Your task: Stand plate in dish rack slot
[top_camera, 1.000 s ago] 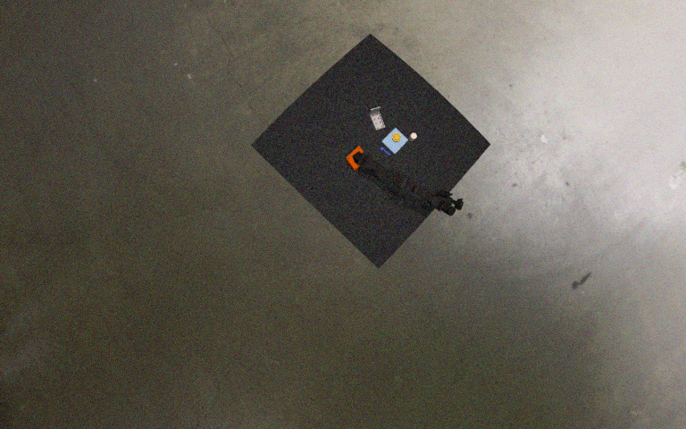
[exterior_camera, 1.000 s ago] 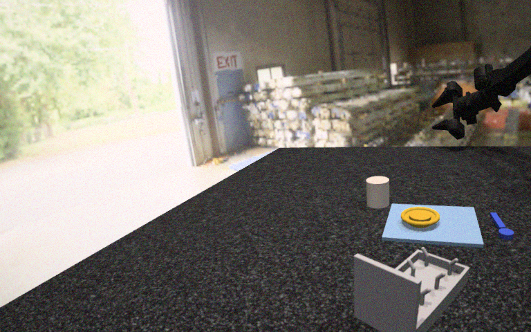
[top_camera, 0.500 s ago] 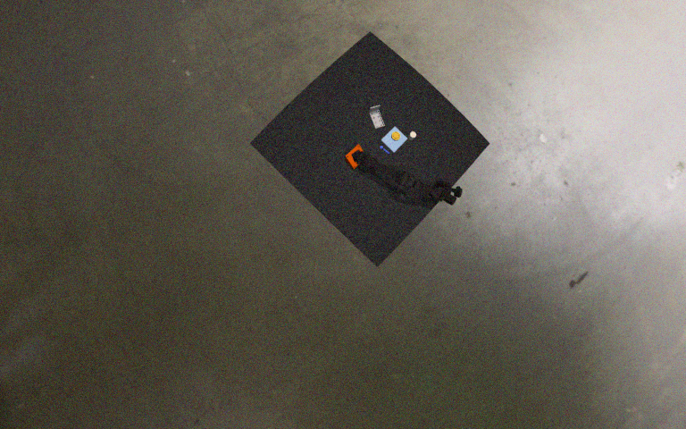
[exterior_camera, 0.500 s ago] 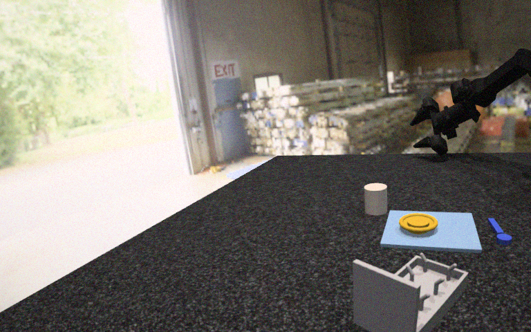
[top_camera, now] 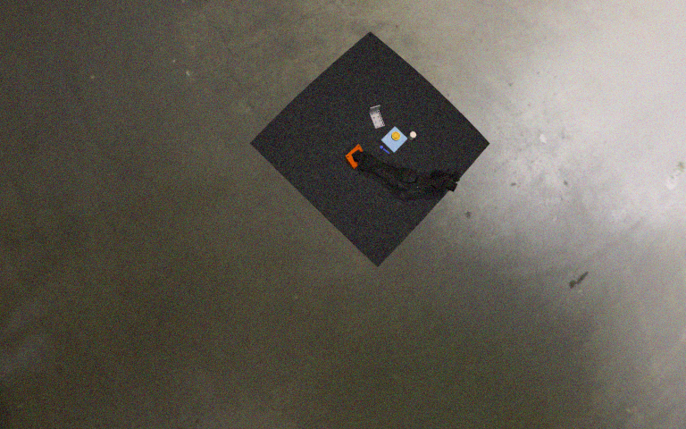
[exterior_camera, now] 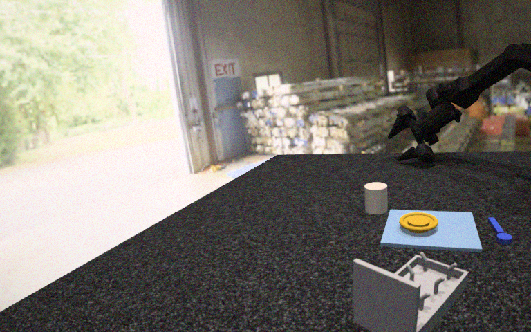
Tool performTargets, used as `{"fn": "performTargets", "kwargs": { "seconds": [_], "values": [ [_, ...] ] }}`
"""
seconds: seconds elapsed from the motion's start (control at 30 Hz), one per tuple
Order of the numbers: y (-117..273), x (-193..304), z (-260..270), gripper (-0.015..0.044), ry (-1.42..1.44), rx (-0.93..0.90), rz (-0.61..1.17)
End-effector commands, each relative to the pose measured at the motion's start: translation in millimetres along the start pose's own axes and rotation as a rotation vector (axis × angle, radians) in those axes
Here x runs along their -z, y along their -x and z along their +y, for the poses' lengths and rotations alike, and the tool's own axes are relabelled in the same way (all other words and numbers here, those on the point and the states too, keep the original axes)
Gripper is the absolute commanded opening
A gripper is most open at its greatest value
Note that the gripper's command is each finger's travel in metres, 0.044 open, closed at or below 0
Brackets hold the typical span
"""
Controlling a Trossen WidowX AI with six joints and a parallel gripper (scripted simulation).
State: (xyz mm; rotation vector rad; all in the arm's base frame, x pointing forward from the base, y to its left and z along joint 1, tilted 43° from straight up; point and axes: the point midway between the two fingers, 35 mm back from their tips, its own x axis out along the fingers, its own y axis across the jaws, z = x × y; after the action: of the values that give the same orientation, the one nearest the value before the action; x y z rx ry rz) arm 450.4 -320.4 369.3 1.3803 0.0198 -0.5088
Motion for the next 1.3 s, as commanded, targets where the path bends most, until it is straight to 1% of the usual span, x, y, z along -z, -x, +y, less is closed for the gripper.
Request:
{"fn": "performTargets", "kwargs": {
  "seconds": [0.0,0.3,0.6,0.9,1.27],
  "values": [
    [-5,19,-11,0.04,0.044,0.052,0.014],
    [-21,73,-45,0.04,0.162,0.196,0.074],
    [-26,126,-80,0.04,0.307,0.335,0.133],
    [-21,174,-114,0.04,0.479,0.463,0.201],
    [-5,230,-157,0.04,0.722,0.611,0.302]
  ]
}}
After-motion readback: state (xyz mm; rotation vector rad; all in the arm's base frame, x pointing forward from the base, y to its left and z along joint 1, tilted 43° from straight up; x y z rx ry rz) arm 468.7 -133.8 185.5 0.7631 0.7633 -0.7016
